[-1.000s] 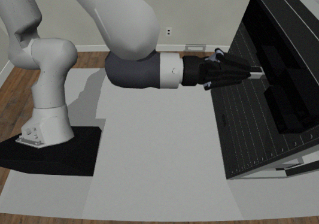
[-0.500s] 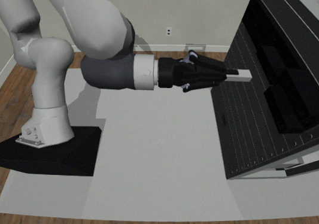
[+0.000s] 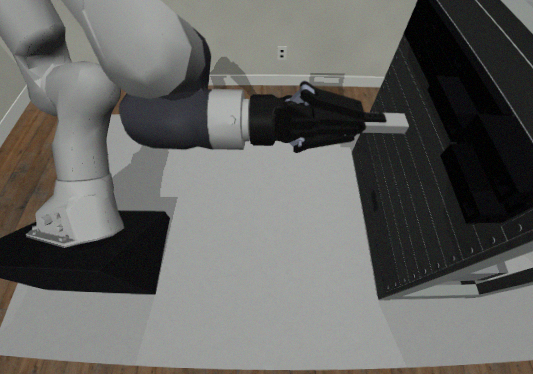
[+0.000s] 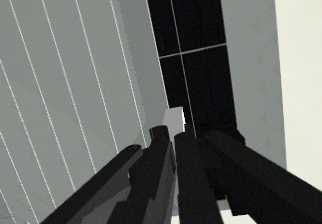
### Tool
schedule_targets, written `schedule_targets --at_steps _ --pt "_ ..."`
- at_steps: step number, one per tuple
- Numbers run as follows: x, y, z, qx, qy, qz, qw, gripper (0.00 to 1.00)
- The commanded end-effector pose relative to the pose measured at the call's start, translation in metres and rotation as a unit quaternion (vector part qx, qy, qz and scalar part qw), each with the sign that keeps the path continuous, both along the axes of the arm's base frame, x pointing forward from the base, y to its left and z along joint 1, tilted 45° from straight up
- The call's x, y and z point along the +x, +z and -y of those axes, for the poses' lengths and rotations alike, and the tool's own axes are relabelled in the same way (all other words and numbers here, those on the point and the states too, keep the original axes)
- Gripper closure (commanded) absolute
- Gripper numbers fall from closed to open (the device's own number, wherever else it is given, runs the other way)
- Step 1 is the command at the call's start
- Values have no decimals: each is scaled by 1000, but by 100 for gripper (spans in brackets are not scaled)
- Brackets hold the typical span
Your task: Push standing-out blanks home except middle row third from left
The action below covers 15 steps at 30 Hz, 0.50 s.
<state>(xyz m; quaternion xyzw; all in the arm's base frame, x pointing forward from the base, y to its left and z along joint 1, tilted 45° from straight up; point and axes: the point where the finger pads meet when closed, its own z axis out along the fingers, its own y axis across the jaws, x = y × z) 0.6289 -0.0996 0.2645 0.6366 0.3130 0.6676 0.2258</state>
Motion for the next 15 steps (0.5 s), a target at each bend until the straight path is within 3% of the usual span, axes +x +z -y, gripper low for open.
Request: schedule_targets --at_steps 1,15 --pt "0 -1 1 3 2 1 1000 100" --pt "4 -49 51 3 2 1 1000 100"
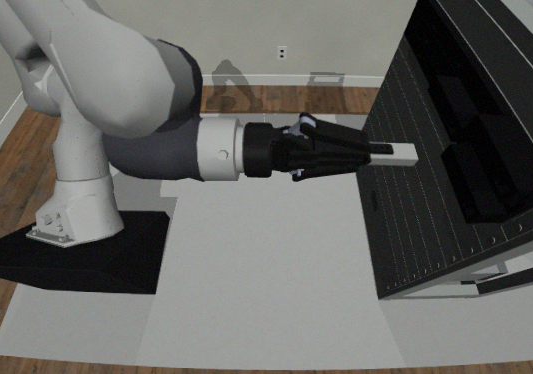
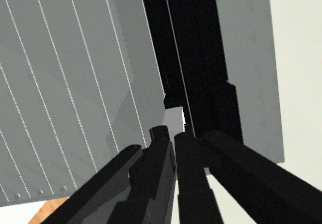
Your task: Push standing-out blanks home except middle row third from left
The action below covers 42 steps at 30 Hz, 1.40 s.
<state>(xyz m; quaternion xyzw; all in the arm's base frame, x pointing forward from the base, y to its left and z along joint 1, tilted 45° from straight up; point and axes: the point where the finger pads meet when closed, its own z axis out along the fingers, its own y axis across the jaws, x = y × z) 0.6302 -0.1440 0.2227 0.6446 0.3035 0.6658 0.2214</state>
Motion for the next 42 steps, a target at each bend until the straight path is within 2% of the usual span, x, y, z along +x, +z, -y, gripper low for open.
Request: schedule_targets --at_steps 1,9,16,20,24,27,42 --pt "3 -11 10 -8 8 6 1000 100" --pt "4 -27 26 -8 8 6 1000 100" --pt "6 -29 29 -8 8 6 1000 100" --pt "12 -29 28 -8 8 6 1000 100" --pt "35 -29 25 -8 8 6 1000 100" --pt "43 -29 23 -8 8 6 1000 100" --pt "43 -29 23 -8 8 6 1000 100"
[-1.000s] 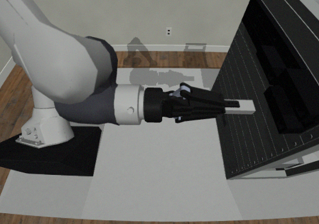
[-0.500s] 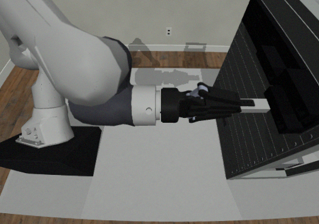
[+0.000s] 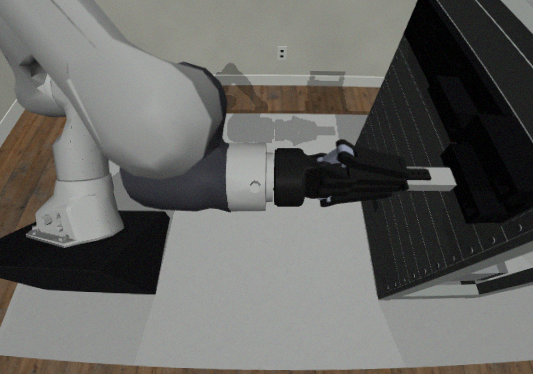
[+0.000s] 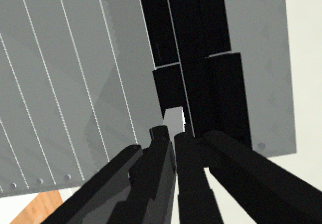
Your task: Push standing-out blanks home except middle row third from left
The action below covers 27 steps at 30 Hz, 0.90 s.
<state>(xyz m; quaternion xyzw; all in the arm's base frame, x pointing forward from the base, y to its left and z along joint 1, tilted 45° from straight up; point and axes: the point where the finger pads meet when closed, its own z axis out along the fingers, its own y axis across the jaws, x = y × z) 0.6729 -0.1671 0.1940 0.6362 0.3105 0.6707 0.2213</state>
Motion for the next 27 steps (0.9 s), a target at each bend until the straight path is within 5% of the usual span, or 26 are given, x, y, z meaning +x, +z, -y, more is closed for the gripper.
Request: schedule_targets --at_steps 1,27 --pt "1 0 0 -3 -1 -1 1000 100" --pt "4 -3 2 -3 -1 -1 1000 100"
